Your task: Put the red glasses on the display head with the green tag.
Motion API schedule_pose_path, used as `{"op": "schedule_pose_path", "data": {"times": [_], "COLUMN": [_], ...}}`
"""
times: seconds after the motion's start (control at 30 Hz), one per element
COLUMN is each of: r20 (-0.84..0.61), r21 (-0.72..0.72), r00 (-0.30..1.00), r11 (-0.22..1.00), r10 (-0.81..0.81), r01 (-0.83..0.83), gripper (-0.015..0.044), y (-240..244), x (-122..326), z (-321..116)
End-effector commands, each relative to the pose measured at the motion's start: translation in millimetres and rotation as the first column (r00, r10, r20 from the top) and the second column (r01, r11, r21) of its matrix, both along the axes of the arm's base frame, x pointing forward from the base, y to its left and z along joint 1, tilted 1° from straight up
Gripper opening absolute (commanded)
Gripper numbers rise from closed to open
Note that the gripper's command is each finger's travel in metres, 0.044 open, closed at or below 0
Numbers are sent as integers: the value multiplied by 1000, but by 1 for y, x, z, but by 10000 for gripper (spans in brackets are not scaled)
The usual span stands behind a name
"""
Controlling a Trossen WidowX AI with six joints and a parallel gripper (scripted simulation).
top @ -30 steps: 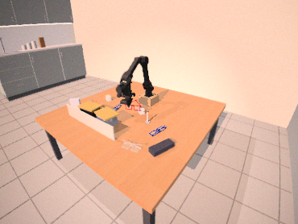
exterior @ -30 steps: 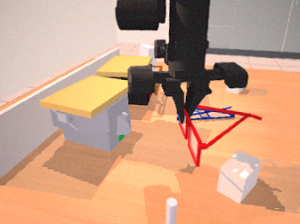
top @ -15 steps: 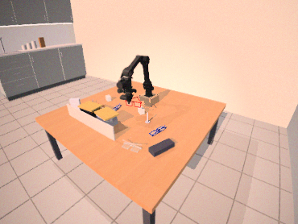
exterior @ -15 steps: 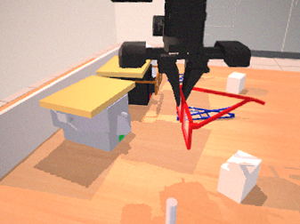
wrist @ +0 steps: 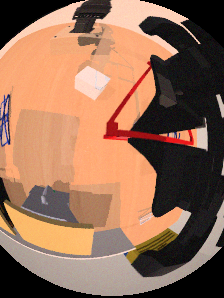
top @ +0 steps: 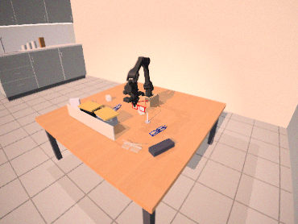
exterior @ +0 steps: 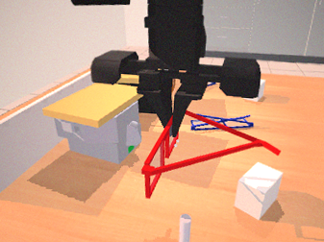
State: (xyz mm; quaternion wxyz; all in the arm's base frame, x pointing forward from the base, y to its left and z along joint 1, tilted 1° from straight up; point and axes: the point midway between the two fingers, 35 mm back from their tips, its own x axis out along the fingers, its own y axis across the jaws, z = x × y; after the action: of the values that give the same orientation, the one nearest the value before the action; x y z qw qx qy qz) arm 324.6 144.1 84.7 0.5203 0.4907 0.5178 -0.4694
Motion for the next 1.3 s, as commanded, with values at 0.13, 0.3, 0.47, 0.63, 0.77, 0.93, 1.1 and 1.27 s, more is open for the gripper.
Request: {"op": "schedule_pose_path", "data": {"times": [0.13, 0.3, 0.47, 0.63, 0.77, 0.93, 1.1, 1.27], "r20": [-13, -14, -14, -14, -14, -14, -13, -13], "r21": [7, 7, 7, 7, 7, 7, 6, 6], "r00": [990, 989, 989, 989, 989, 989, 989, 989], "r11": [990, 989, 989, 989, 989, 989, 989, 989], "r10": [-141, -144, -144, -144, -144, -144, -144, -144], "r01": [141, 144, 144, 144, 144, 144, 144, 144], "gripper": [0, 0, 0, 0, 0, 0, 0, 0], "y": [37, 38, 39, 40, 39, 38, 34, 31], "x": [-2, -2, -1, -1, -2, -1, 2, 4], "z": [-2, -5, -27, -55, -62, -62, -62, -62]}}
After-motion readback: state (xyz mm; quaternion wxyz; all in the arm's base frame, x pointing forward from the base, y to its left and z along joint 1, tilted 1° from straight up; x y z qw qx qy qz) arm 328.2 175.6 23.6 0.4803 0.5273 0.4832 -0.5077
